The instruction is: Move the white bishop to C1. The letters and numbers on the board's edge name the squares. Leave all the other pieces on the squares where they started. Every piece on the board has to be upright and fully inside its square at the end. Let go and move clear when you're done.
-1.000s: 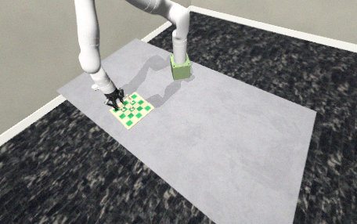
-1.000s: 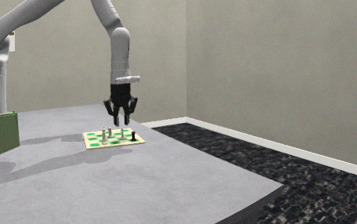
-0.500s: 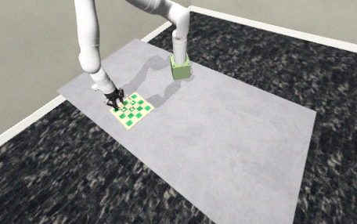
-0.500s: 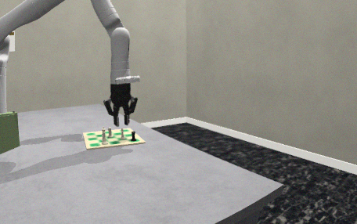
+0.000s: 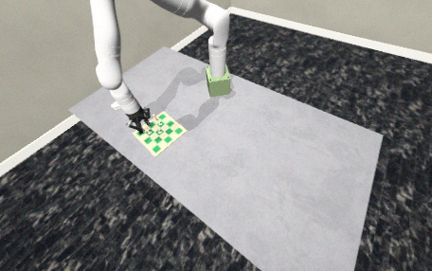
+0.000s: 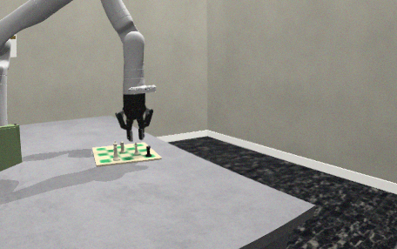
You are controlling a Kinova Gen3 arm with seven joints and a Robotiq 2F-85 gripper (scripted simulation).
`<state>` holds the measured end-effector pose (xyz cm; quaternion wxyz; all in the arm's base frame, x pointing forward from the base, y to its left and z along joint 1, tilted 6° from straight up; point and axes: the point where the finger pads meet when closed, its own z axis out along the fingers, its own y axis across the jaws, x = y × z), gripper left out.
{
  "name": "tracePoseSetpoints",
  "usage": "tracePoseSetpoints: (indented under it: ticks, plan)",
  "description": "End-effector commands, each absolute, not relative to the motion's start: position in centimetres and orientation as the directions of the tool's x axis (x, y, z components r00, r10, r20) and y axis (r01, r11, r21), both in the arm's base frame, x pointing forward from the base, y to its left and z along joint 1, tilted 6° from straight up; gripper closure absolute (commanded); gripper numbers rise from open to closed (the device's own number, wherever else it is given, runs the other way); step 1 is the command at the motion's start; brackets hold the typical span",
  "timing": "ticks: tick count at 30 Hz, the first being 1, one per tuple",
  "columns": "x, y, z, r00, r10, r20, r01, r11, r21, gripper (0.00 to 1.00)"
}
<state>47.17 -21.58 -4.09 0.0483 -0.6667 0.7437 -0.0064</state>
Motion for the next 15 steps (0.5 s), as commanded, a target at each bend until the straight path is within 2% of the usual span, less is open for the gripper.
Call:
tracePoseSetpoints:
  ticks: [1,15]
  plan:
    - [47.2,-21.6,-4.5,-0.106,-0.992,-0.064,-0.991,0.111,-0.073,0.63]
    - [47.4,-21.4,-7.0,-0.106,-0.992,-0.064,-0.991,0.111,-0.073,0.63]
